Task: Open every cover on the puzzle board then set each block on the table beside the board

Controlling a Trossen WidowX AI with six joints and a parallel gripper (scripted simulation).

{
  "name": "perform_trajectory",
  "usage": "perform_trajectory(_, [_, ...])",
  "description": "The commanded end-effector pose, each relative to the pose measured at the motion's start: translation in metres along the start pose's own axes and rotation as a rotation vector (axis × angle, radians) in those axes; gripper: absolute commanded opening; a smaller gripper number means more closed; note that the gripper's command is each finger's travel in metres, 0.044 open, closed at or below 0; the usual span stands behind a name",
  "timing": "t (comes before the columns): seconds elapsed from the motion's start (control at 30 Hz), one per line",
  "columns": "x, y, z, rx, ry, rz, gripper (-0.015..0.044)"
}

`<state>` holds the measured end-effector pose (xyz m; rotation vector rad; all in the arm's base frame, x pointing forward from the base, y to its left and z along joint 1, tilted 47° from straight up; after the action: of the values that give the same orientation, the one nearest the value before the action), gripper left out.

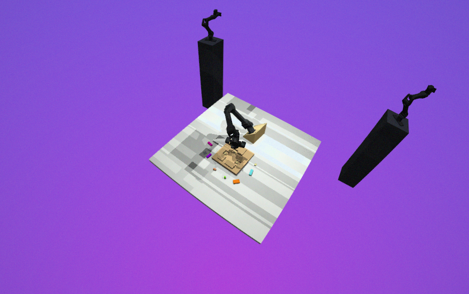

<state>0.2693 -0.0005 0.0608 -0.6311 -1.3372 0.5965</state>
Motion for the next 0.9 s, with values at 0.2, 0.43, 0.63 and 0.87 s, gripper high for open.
perform_trajectory(0.2, [0.003, 0.0, 0.0, 0.081, -0.003, -0.004, 0.0144])
perform_trajectory(0.43, [-0.015, 0.0, -0.001, 0.081, -0.004, -0.004, 0.0144])
perform_trajectory(0.63, [-0.03, 0.0, -0.001, 0.081, -0.003, -0.003, 0.0144])
perform_trajectory(0.87, [-0.03, 0.0, -0.001, 0.081, -0.003, -0.003, 0.0144])
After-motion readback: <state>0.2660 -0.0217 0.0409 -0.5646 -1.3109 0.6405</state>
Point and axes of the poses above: the point midway between the two fingers, 35 mm back from their tips, its own x axis back along the fingers, its own y axis across the jaws, z = x × y, the point moved 6 cm from there along x, back along the fingers, and after that the axes turned 12 degrees about -x, right-handed, at the moved point
